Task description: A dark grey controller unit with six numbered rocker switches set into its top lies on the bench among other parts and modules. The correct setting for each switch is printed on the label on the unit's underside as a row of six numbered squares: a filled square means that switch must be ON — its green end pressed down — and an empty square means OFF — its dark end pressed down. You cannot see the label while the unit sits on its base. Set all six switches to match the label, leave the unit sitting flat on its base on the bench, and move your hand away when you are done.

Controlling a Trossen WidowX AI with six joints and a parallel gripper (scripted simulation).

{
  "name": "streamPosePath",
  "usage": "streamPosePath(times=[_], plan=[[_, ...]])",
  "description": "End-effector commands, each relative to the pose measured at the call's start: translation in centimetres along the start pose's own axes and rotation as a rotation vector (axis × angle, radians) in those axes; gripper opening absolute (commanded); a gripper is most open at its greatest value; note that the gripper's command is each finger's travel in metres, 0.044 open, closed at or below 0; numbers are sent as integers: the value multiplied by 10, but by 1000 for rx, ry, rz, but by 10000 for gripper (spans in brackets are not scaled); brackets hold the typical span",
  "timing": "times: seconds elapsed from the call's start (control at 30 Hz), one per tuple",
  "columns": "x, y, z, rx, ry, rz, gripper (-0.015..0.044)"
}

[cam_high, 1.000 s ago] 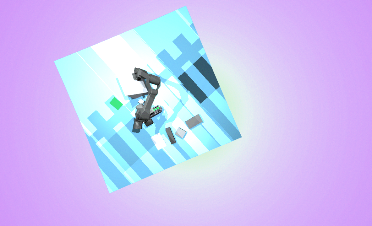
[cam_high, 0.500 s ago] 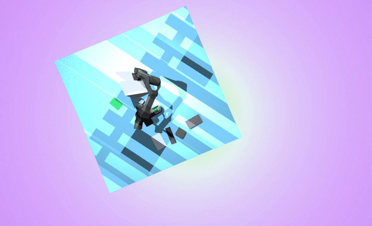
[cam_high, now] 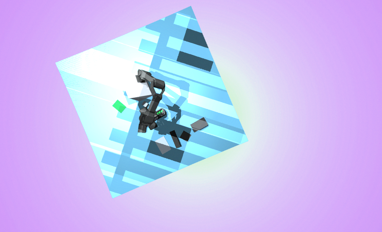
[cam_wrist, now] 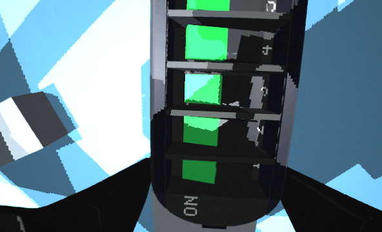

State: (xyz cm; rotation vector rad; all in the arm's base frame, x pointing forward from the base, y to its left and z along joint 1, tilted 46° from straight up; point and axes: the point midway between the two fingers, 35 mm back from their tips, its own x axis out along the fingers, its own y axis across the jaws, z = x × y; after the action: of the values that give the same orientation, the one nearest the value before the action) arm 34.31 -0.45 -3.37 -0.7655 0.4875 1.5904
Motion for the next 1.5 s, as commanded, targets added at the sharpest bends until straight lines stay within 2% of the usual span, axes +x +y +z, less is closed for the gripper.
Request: streamPosePath(times=[0.0, 0.6, 0.73, 1.03, 1.23, 1.47], plan=[[5, 0, 2, 2, -14, -1, 338], [9, 0, -2, 0, -3, 1, 338], [10, 0, -2, -1, -1, 3, 440], [8, 0, 0, -1, -1, 3, 440], [-30, 0, 56, 0, -3, 5, 440], [-31, 0, 58, 0, -3, 5, 440]])
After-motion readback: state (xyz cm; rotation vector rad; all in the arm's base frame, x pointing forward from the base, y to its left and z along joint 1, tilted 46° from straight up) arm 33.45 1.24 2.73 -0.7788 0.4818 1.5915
